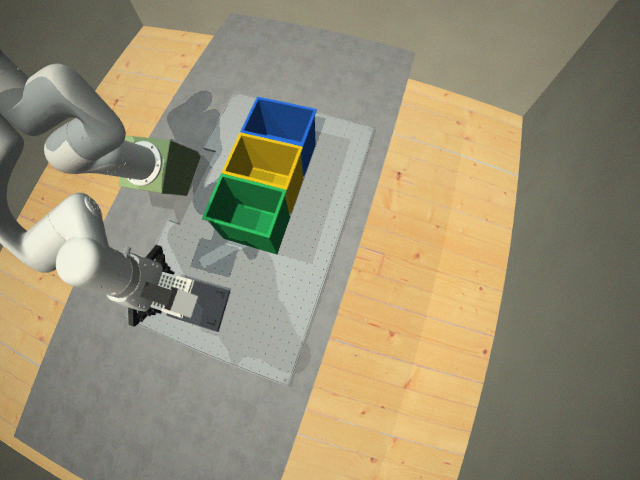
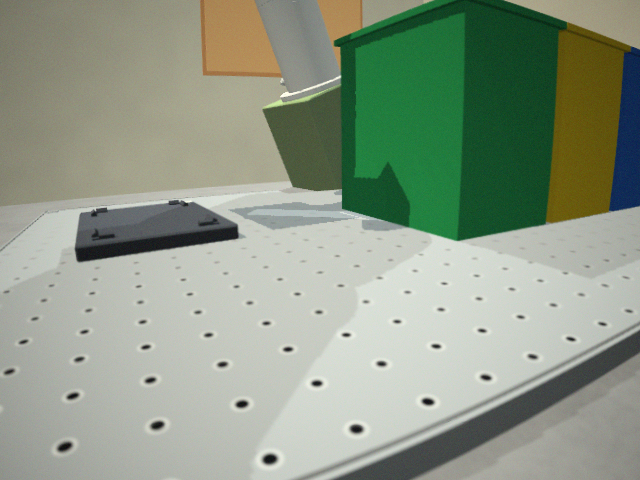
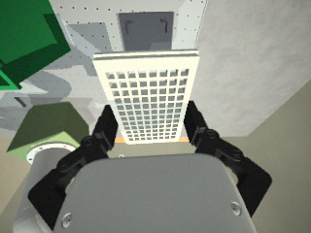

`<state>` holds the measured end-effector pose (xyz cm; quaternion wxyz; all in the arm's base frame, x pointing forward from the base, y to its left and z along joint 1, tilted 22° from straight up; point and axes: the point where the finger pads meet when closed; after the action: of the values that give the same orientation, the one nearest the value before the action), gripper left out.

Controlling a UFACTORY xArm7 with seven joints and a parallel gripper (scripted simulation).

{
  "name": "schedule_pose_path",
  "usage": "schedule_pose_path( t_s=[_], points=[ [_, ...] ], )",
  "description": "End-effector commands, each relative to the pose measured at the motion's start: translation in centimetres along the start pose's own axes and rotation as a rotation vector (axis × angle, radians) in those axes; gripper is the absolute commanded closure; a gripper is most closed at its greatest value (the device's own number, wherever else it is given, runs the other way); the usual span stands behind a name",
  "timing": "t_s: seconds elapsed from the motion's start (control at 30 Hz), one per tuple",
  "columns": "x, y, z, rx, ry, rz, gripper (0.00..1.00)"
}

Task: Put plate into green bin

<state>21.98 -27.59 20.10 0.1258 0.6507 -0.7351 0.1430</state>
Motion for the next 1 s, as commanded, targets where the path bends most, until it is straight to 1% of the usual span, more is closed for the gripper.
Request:
schedule_pose_path(
  t_s=[0.0,0.33,0.4,0.53,0.6,0.97],
  points=[
    [0.1,-0.1,-0.5,0.003,0.002,0.000,1.00],
    [0.1,-0.1,-0.5,0.003,0.002,0.000,1.00],
    [-0.6,-0.3,-0.5,0.003,0.002,0.045,1.00],
    [-1.8,-0.7,-0.4,0.003,0.002,0.045,1.00],
    [-1.8,-0.7,-0.4,0.003,0.002,0.045,1.00],
    [-5.3,-1.8,-0.3,0.003,0.002,0.045,1.00]
  ],
)
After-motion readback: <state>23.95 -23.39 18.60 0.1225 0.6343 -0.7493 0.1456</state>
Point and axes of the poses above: the point where the finger pads meet when closed, its own z axis out along the fingers, its own x axis across the jaws, y = z × x, and after that the axes turned 4 degrees about z, right-handed
